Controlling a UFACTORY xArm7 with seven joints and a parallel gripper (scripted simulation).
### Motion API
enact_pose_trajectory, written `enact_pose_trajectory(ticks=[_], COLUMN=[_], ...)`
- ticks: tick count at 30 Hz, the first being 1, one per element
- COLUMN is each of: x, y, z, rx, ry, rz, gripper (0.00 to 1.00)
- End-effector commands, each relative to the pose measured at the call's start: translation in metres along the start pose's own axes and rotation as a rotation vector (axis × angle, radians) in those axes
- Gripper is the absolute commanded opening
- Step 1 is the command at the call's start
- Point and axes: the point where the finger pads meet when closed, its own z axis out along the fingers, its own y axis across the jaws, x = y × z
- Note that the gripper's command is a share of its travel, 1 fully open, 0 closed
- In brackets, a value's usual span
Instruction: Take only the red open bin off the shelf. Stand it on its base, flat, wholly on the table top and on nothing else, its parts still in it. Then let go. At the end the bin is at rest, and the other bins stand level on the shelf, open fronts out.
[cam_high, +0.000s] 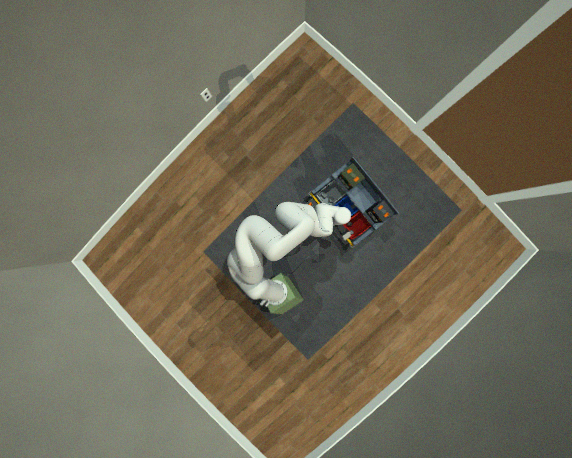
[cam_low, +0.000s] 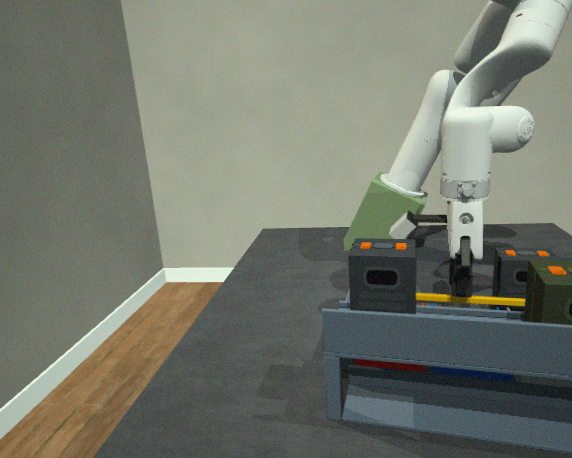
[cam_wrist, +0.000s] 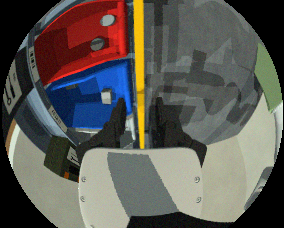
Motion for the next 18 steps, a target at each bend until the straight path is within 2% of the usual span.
enact_pose_trajectory(ticks=[1, 13, 18], x=[0.0003, 0.0003, 0.0003], y=[-0.0013, -0.0013, -0.0013], z=[0.0070, 0.0070, 0.0168], rx=[0.003, 0.003, 0.003], ry=[0.000, 0.000, 0.000], rz=[0.000, 0.000, 0.000], gripper=[0.47, 0.47, 0.47])
